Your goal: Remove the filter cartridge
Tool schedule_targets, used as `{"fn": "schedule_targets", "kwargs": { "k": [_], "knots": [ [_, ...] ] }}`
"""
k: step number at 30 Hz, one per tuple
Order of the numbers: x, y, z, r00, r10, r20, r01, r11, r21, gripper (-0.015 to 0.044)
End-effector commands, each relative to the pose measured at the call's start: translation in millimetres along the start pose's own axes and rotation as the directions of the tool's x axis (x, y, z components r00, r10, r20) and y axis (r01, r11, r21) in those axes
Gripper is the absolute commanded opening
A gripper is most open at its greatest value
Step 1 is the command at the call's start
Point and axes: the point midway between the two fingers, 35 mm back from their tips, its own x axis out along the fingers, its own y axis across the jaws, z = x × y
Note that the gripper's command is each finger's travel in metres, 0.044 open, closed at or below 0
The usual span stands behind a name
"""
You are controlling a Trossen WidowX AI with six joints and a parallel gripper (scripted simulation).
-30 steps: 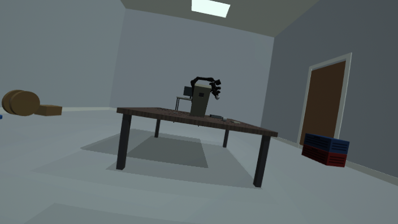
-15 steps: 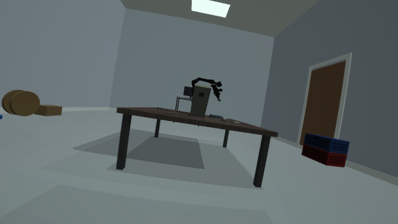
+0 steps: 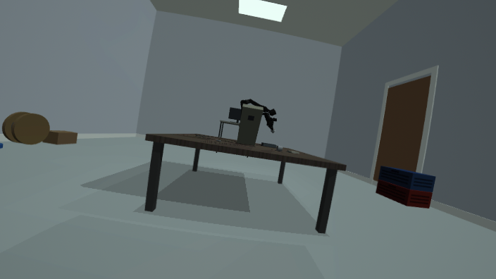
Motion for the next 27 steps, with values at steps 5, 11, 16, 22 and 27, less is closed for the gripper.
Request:
{"fn": "schedule_targets", "kwargs": {
  "k": [5,11,16,22,27],
  "knots": [
    [31,40,-23,0.996,0.085,-0.009,-0.085,0.986,-0.141,0.0],
    [51,64,-45,0.99,0.14,-0.027,-0.142,0.962,-0.234,0.0],
    [56,65,-47,0.99,0.141,-0.027,-0.144,0.961,-0.237,0.0],
    [89,66,-64,0.99,0.142,-0.027,-0.144,0.961,-0.237,0.0],
    [113,65,-81,0.989,0.142,-0.028,-0.145,0.961,-0.237,0.0]
  ]
}}
